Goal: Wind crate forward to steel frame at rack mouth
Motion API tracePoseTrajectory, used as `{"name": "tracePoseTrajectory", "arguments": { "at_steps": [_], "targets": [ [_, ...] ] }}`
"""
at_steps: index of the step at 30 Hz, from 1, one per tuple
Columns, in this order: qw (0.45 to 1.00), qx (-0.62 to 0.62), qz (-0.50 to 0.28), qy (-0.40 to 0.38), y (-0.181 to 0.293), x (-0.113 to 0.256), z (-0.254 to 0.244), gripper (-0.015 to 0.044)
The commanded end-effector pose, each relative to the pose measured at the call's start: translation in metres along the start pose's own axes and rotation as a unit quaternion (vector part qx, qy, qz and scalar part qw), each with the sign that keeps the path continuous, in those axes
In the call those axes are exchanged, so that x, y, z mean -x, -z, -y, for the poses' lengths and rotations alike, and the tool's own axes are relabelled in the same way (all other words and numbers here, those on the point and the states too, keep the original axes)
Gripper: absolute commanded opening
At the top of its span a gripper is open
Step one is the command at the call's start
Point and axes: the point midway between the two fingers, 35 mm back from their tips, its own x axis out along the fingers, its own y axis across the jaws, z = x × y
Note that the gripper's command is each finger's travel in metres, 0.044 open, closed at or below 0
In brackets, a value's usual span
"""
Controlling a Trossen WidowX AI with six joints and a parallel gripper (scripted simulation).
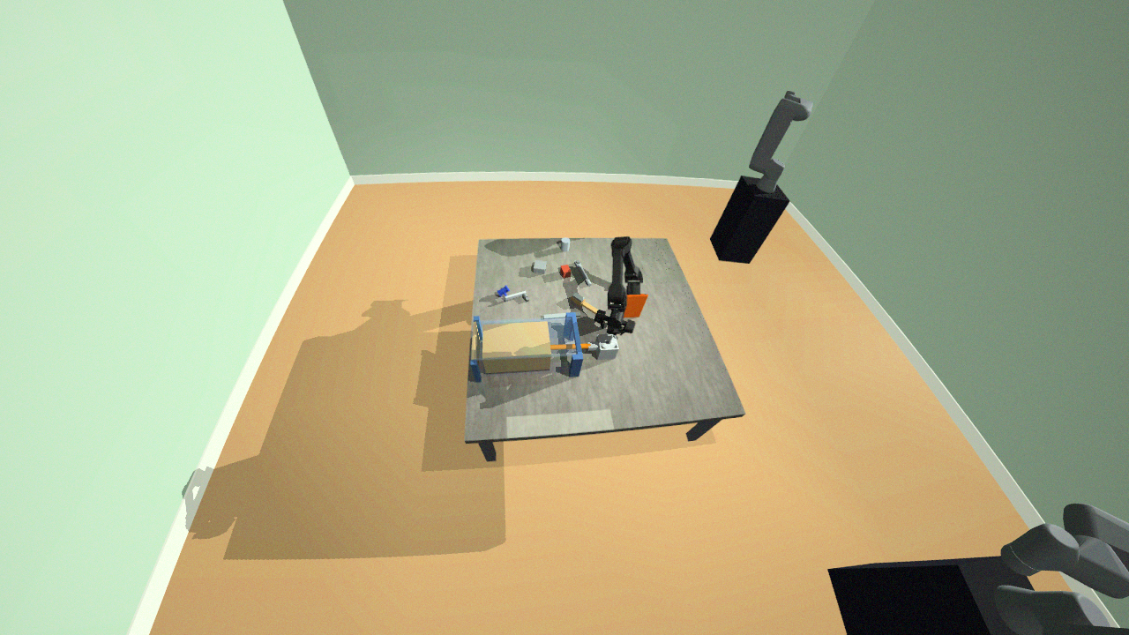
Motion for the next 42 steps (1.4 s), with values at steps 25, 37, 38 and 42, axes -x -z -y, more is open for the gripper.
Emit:
{"name": "tracePoseTrajectory", "arguments": {
  "at_steps": [25, 37, 38, 42],
  "targets": [
    [1.0, 0.0, 0.001, 0.0, 0.0, -0.013, 0.0, 0.0125],
    [1.0, 0.0, 0.001, 0.0, 0.0, -0.013, 0.0, 0.0025],
    [1.0, 0.0, 0.001, 0.0, 0.0, -0.013, 0.0, 0.0],
    [1.0, 0.0, 0.001, 0.0, 0.0, -0.013, 0.0, 0.0]
  ]
}}
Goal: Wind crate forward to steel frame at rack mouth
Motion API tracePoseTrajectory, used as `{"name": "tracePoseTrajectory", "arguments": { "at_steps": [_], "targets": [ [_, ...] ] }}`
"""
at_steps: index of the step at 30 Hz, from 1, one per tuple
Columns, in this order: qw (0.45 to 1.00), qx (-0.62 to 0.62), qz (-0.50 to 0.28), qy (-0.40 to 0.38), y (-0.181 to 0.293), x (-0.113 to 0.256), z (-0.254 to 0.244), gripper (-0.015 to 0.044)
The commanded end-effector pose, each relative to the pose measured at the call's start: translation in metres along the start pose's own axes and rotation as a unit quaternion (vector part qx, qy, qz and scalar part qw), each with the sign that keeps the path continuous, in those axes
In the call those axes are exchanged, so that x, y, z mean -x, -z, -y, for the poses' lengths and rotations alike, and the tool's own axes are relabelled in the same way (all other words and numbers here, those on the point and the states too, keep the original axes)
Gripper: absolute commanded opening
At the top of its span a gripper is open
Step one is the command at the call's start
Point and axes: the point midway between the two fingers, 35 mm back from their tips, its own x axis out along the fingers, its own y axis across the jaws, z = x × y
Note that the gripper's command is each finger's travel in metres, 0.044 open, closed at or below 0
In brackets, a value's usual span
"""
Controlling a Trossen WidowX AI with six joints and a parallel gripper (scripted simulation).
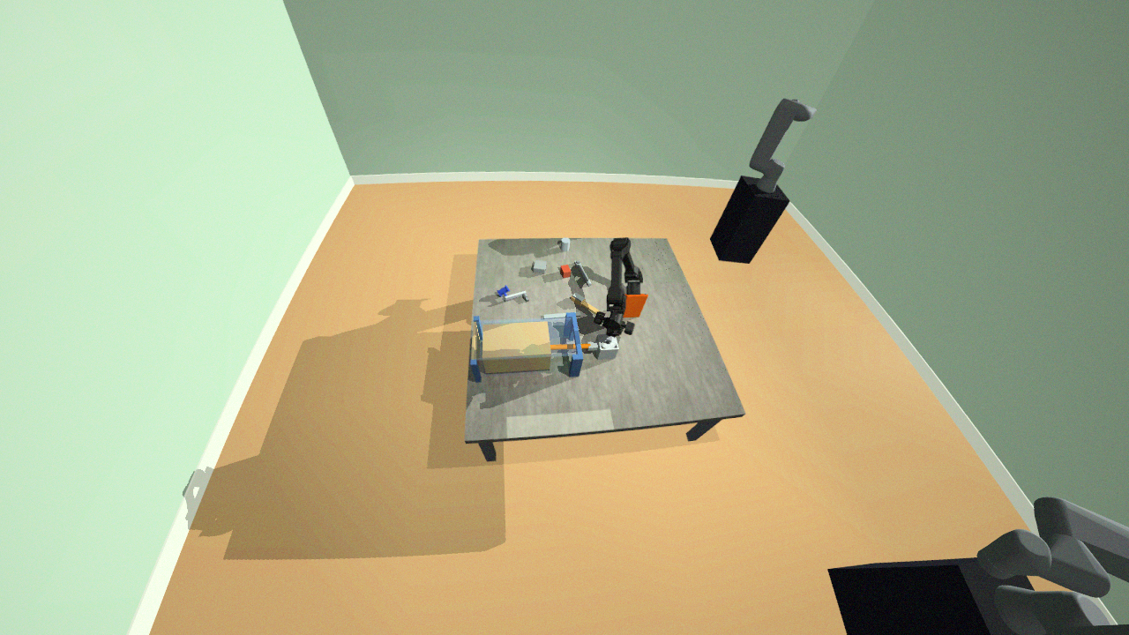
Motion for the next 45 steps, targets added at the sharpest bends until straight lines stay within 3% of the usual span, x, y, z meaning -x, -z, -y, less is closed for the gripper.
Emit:
{"name": "tracePoseTrajectory", "arguments": {
  "at_steps": [1, 12, 25, 45],
  "targets": [
    [1.0, 0.0, 0.001, 0.0, 0.0, 0.0, 0.0, 0.0],
    [0.999, 0.0, -0.041, -0.016, -0.006, 0.004, 0.002, 0.0],
    [0.999, -0.001, -0.037, -0.013, -0.005, 0.002, 0.002, 0.0],
    [0.993, -0.115, -0.034, -0.017, -0.006, 0.002, -0.008, 0.0]
  ]
}}
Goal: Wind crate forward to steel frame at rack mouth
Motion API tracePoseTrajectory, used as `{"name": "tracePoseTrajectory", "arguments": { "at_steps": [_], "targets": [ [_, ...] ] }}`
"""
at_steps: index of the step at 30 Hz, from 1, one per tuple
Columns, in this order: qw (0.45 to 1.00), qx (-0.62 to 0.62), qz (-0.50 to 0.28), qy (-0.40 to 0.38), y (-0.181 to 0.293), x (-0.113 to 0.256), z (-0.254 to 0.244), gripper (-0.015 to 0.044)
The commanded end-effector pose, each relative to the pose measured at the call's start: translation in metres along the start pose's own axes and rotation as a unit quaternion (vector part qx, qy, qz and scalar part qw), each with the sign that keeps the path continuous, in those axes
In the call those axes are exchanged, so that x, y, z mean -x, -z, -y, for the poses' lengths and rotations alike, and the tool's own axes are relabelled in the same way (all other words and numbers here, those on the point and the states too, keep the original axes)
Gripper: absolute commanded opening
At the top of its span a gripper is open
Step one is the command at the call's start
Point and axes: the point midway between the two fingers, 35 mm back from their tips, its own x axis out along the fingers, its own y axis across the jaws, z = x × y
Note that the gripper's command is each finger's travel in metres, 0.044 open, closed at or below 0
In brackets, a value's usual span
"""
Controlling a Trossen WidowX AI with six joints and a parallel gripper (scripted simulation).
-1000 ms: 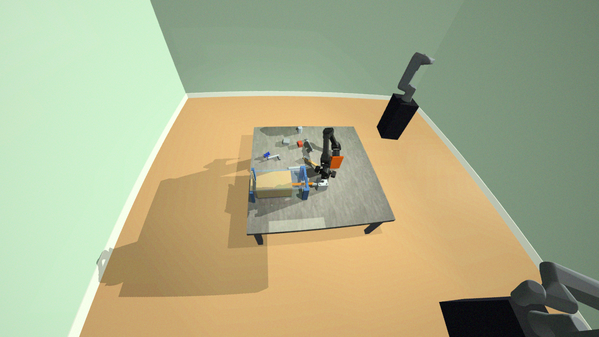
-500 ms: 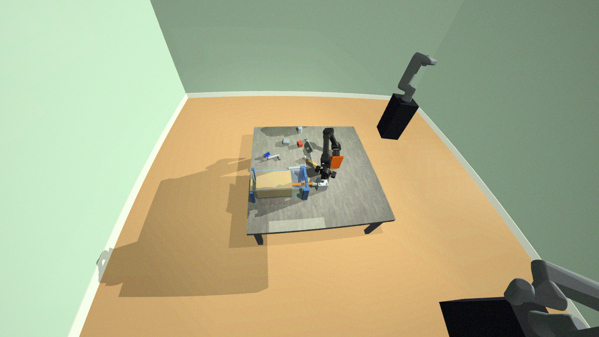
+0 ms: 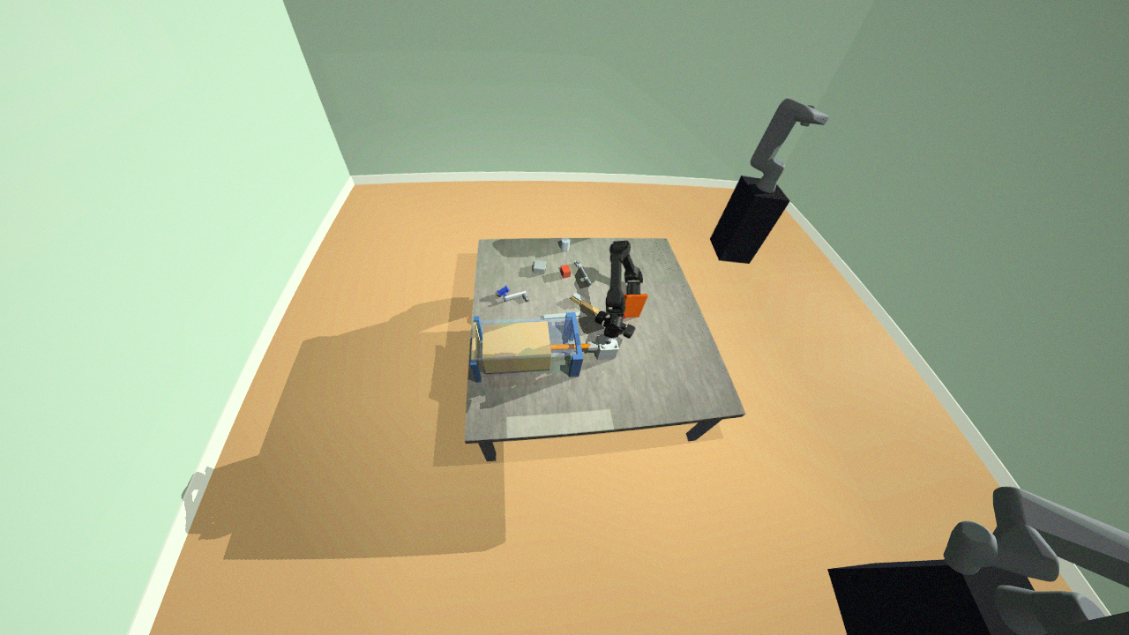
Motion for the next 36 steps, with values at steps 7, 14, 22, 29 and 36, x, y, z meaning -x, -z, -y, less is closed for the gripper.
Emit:
{"name": "tracePoseTrajectory", "arguments": {
  "at_steps": [7, 14, 22, 29, 36],
  "targets": [
    [0.998, -0.058, 0.002, -0.003, 0.0, -0.002, -0.005, 0.0],
    [0.996, -0.089, 0.003, -0.005, -0.001, -0.002, -0.008, 0.0],
    [0.992, -0.127, 0.004, -0.007, -0.001, -0.002, -0.011, 0.0],
    [0.988, -0.153, 0.005, -0.009, -0.002, -0.003, -0.013, 0.0],
    [0.983, -0.181, 0.006, -0.011, -0.003, -0.003, -0.016, 0.0]
  ]
}}
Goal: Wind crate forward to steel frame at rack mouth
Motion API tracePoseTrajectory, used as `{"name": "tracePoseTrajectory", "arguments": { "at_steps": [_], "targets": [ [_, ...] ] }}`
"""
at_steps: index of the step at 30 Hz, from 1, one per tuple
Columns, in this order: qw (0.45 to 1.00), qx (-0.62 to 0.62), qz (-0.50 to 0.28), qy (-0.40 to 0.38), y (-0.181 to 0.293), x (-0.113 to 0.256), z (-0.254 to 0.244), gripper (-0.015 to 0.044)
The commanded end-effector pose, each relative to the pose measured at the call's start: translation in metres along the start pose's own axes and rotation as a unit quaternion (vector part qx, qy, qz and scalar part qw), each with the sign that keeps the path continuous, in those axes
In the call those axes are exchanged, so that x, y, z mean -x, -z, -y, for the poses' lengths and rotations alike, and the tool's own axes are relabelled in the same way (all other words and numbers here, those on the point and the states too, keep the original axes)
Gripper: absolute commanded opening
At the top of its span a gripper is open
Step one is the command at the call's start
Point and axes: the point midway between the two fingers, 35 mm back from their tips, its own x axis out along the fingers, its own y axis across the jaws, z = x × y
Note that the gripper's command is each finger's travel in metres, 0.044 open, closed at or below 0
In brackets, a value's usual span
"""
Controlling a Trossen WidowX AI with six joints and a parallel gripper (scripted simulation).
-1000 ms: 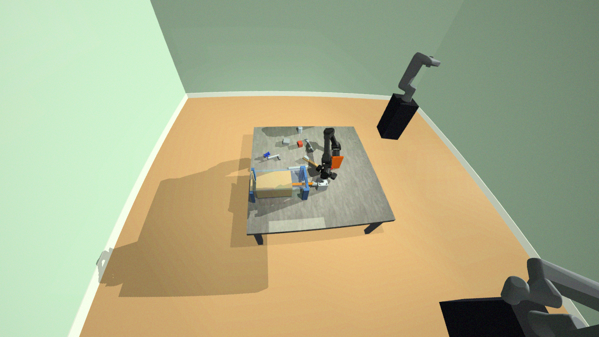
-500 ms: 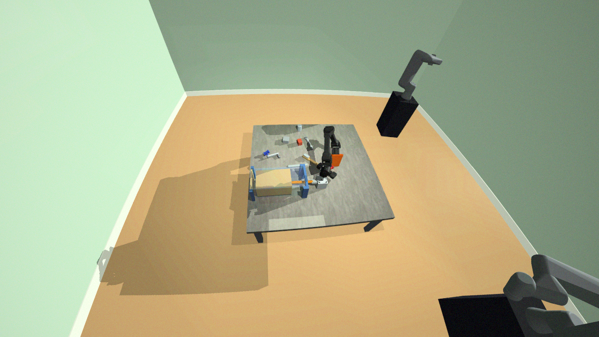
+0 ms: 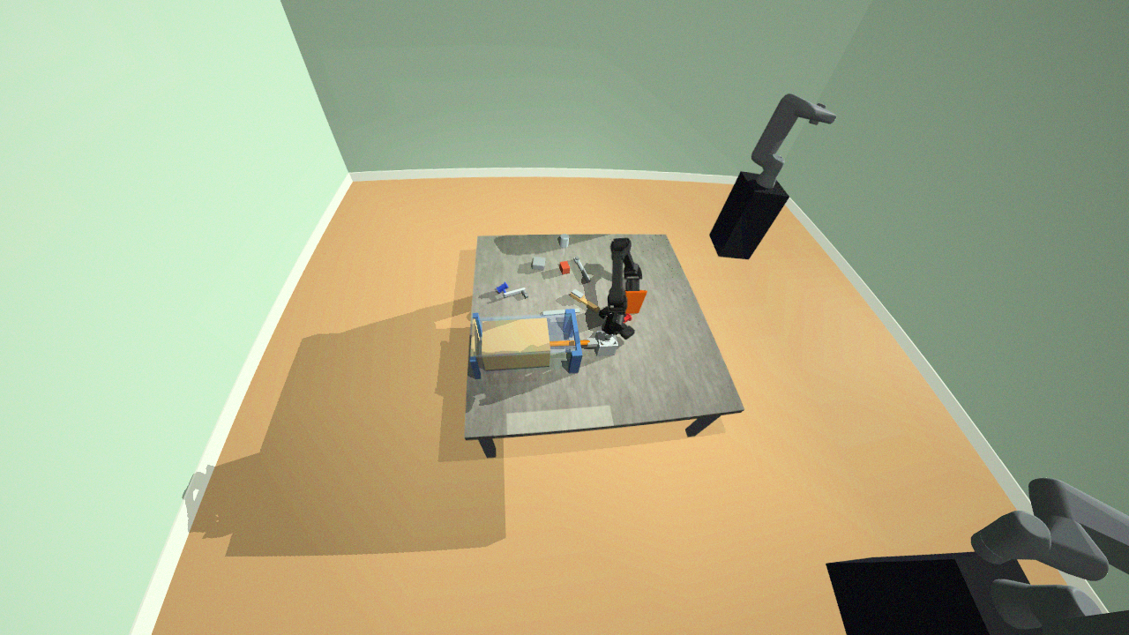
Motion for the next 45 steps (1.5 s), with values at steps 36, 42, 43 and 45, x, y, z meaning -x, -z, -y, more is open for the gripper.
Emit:
{"name": "tracePoseTrajectory", "arguments": {
  "at_steps": [36, 42, 43, 45],
  "targets": [
    [1.0, -0.025, 0.001, -0.001, 0.0, -0.013, -0.002, 0.0],
    [1.0, -0.026, 0.001, -0.002, 0.0, -0.013, -0.002, 0.0],
    [1.0, -0.026, 0.001, -0.002, 0.0, -0.013, -0.002, 0.0],
    [1.0, -0.023, 0.001, -0.001, 0.0, -0.013, -0.002, 0.0]
  ]
}}
